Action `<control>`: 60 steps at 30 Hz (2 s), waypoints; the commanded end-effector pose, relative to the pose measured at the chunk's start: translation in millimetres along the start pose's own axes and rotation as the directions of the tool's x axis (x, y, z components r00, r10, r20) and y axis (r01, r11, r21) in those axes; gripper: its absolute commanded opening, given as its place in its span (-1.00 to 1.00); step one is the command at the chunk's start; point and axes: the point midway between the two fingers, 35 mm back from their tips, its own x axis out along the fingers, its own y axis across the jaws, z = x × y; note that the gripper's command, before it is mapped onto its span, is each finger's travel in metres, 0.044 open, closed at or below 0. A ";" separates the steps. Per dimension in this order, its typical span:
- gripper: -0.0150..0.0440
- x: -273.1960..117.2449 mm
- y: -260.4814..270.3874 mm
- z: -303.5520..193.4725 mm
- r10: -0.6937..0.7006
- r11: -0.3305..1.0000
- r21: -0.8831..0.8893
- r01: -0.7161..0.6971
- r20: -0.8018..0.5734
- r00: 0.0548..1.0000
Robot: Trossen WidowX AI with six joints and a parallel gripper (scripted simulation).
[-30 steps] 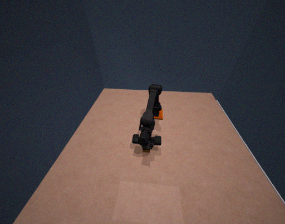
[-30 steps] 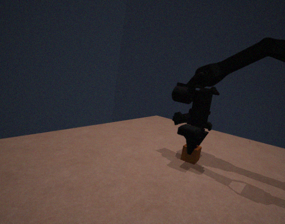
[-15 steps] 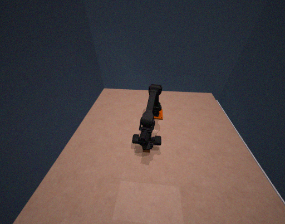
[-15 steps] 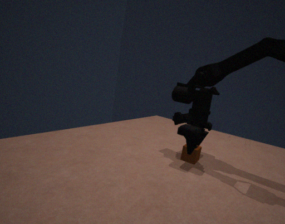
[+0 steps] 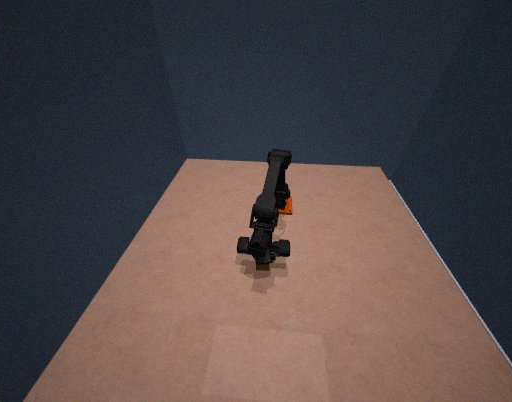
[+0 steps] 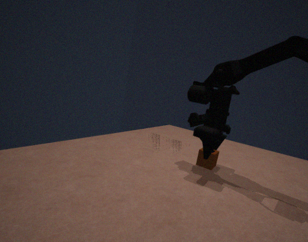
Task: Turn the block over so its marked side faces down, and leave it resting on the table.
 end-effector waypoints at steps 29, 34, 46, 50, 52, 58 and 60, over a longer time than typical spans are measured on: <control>-0.49 2.5 0.0 -4.1 0.001 1.000 0.002 -0.002 0.446 0.895; -0.49 2.1 0.2 -5.7 0.000 1.000 0.000 0.000 0.479 0.878; -0.49 19.6 -2.0 3.7 -0.001 1.000 0.007 -0.004 0.596 0.803; -0.49 25.7 -2.6 5.5 -0.001 1.000 0.008 -0.005 0.647 0.762; -0.49 28.2 -2.7 5.9 -0.001 1.000 0.008 -0.005 0.672 0.741; -0.49 33.4 -2.6 4.4 -0.002 1.000 0.007 -0.006 0.741 0.672; -0.49 34.4 -2.4 3.1 -0.002 1.000 0.007 -0.005 0.762 0.648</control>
